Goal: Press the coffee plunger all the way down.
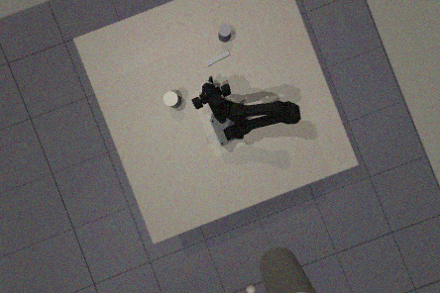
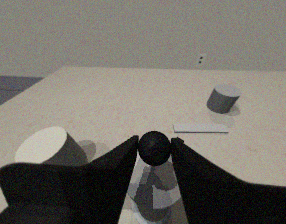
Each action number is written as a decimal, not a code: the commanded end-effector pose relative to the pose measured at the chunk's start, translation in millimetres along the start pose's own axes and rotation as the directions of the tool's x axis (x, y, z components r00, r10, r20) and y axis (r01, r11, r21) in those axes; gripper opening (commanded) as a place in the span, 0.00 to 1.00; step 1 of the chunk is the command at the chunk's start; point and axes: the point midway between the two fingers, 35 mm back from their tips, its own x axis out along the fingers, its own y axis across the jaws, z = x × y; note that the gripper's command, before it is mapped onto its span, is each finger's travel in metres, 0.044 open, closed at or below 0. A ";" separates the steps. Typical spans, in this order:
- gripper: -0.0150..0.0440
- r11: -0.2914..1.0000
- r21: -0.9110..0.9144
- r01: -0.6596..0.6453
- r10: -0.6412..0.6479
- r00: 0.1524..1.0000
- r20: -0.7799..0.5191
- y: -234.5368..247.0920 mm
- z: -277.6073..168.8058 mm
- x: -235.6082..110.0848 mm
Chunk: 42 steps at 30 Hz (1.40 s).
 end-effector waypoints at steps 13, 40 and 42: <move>0.46 1.000 -0.022 0.001 -0.001 1.000 -0.021 -0.1 -6.8 6.5; 0.60 1.000 -0.007 -0.002 0.002 1.000 -0.009 0.5 -2.6 5.2; 0.69 1.000 -0.007 -0.002 0.002 1.000 -0.009 0.5 -2.6 5.2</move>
